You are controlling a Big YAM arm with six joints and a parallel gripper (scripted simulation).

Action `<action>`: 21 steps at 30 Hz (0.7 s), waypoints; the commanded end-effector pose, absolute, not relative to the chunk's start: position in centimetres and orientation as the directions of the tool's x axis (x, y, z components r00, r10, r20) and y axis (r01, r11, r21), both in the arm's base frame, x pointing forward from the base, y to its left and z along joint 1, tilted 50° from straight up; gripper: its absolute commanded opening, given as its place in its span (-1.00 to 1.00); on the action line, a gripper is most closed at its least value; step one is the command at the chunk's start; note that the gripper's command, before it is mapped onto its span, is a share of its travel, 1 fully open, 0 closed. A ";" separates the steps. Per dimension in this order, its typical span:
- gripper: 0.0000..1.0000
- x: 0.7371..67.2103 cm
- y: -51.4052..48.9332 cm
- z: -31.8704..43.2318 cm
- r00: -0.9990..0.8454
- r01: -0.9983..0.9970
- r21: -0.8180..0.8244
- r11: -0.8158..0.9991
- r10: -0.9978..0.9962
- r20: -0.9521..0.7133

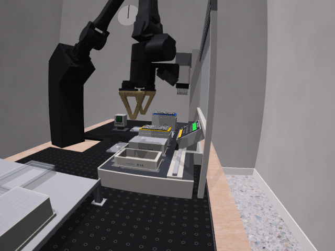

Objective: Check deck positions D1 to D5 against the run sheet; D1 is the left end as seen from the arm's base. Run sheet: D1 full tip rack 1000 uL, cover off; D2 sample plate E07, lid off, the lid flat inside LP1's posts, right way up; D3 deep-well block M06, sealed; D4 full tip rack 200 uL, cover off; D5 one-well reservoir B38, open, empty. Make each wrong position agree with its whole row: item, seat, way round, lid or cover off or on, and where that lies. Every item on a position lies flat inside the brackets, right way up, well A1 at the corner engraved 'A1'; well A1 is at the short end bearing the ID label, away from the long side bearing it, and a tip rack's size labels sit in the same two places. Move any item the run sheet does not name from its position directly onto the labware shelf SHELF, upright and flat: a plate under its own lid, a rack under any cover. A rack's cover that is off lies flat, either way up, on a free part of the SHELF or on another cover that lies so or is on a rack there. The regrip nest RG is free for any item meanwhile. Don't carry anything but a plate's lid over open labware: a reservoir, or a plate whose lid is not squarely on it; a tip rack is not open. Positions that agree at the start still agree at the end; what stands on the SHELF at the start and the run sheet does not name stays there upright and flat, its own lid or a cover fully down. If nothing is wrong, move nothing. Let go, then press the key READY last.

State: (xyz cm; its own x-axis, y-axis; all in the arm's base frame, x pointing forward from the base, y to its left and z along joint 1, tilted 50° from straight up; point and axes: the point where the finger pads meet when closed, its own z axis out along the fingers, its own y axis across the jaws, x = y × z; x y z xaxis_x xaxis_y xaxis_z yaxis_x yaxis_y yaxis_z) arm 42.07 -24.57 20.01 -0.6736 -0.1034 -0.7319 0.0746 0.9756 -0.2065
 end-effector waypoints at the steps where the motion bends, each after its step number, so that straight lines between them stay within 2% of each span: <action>1: 1.00 42.4 -25.1 21.6 -0.649 0.087 -0.225 0.970 -0.116 -0.752; 21: 1.00 42.6 -22.4 21.5 -0.636 0.087 -0.225 0.970 -0.120 -0.762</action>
State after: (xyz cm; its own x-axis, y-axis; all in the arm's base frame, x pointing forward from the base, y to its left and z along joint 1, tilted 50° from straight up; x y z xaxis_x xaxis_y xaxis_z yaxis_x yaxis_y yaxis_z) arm 42.26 -23.34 19.56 -0.6730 -0.1059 -0.7320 0.0770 0.9743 -0.2117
